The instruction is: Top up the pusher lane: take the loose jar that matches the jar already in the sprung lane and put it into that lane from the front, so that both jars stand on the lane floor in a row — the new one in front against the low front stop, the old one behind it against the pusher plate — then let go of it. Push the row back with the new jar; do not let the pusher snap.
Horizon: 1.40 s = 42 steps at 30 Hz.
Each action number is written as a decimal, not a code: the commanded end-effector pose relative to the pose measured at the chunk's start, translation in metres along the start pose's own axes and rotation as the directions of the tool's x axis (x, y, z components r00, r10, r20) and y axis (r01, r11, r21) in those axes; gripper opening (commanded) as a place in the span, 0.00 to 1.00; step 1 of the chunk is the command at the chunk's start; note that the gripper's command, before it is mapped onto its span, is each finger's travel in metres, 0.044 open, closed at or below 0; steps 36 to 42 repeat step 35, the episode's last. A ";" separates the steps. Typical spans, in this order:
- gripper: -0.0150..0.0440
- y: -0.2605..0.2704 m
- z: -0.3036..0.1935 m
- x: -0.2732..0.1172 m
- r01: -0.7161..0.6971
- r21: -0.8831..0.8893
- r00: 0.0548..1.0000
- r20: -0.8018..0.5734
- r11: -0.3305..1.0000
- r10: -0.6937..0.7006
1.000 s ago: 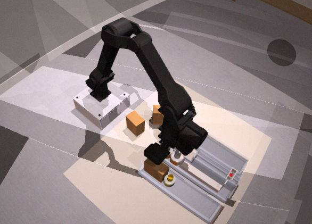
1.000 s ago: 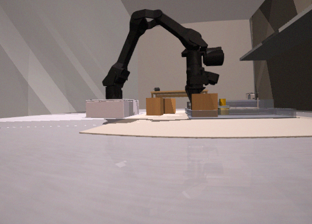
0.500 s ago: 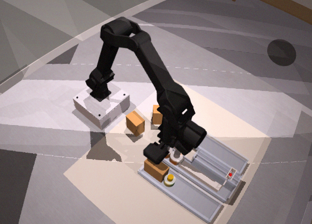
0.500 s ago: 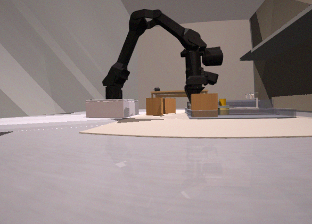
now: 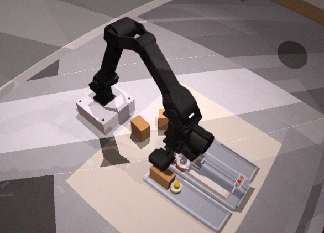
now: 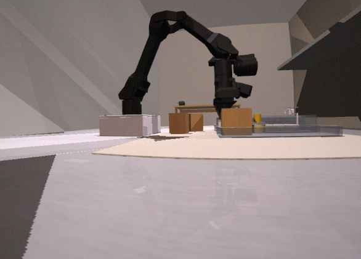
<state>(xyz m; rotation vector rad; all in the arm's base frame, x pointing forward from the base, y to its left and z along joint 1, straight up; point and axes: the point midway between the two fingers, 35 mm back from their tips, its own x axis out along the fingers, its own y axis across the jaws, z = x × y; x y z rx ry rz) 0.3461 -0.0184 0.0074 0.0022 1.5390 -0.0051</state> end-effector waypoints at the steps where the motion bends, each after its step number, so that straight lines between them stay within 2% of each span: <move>1: 0.52 0.000 0.000 0.000 -0.002 0.001 1.000 0.001 1.000 0.002; 7: 0.78 0.000 0.000 0.000 -0.002 0.001 1.000 0.001 1.000 0.002; 15: 0.78 0.000 0.000 -0.020 -0.002 0.001 1.000 0.001 1.000 0.002; 23: 0.78 0.000 -0.003 -0.020 -0.002 0.001 1.000 0.001 1.000 0.002; 35: 0.78 -0.001 -0.041 -0.022 -0.002 0.001 1.000 -0.003 1.000 0.002; 42: 0.78 -0.001 -0.041 -0.022 -0.002 0.001 1.000 -0.003 1.000 0.002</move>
